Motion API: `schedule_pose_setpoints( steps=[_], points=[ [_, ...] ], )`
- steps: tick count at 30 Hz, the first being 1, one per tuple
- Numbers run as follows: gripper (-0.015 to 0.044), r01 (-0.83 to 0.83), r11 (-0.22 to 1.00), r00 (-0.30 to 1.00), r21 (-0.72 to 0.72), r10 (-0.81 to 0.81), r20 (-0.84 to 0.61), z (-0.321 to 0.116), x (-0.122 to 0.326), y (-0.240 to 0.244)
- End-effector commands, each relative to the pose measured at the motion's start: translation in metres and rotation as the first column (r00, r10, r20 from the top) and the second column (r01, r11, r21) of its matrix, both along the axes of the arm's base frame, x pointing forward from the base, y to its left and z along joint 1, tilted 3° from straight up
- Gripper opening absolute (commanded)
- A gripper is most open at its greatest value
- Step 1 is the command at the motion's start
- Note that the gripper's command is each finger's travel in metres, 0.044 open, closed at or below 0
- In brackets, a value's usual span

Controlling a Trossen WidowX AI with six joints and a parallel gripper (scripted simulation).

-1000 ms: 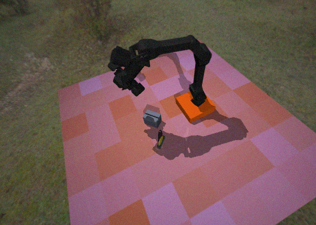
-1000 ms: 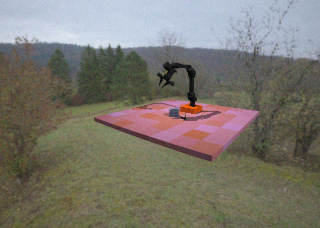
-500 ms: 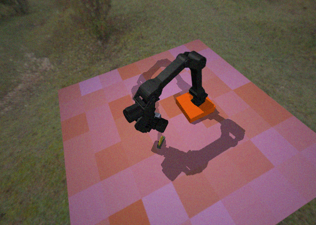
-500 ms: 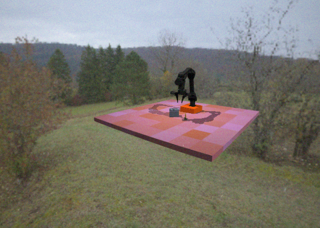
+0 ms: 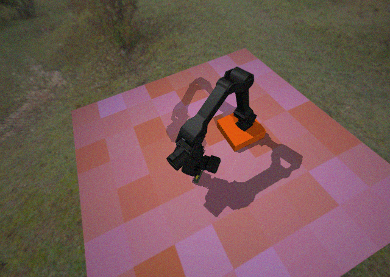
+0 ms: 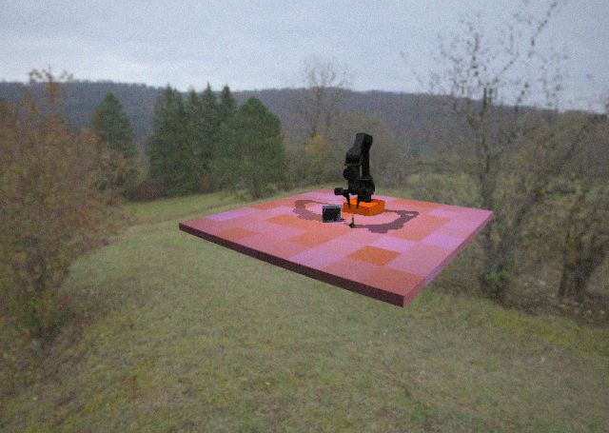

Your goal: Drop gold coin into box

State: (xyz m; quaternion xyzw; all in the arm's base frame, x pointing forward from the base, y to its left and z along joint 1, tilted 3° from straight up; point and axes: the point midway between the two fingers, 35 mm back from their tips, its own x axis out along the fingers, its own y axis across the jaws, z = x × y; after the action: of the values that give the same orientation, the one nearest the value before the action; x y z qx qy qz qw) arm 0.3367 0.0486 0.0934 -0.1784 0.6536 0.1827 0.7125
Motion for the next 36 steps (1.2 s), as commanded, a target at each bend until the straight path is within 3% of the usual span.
schedule_pose_setpoints(
  steps=[1, 36],
  points=[
    [0.0161, 0.005, 1.000, 1.000, 0.005, -0.005, 0.003, -0.011, 0.001, 0.001],
    [0.0161, 0.005, 1.000, 1.000, 0.005, -0.005, 0.003, -0.066, 0.006, 0.002]
  ],
)
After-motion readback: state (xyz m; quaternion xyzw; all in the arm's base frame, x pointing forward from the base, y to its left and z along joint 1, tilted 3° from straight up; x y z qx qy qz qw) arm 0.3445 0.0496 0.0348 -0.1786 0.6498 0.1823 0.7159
